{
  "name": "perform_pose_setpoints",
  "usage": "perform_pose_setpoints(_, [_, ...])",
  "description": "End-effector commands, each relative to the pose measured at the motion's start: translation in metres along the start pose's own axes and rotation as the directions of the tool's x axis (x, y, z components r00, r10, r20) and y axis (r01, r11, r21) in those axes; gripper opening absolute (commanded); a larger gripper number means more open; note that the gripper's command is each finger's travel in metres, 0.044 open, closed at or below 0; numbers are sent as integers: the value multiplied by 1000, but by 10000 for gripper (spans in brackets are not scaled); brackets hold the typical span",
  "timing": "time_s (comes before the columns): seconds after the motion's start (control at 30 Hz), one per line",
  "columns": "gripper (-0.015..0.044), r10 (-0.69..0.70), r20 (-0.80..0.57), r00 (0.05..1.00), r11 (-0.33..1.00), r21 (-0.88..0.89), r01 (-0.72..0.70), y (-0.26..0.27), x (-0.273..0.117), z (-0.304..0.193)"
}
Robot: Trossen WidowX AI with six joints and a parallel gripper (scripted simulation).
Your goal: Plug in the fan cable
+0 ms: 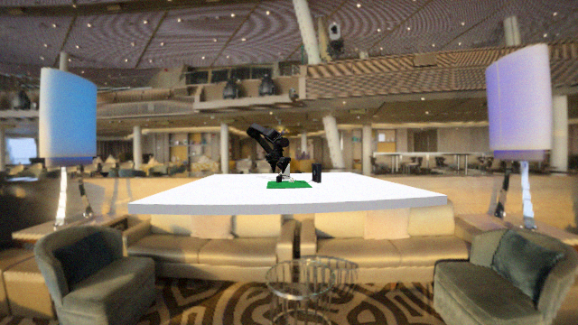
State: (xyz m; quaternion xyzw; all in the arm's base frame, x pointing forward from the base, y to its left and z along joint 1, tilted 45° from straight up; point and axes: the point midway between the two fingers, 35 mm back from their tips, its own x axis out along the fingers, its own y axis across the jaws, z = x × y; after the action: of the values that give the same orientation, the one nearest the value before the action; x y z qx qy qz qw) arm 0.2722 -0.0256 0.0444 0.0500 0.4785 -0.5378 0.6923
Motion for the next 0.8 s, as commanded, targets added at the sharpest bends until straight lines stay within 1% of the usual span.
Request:
perform_pose_setpoints(0.0, [440, 3, 6, 1000, 1000, 1, -3, -1, 5, 2])
perform_pose_setpoints(0.77, [440, 3, 7, 1000, 1000, 1, -3, -1, 43, 2])
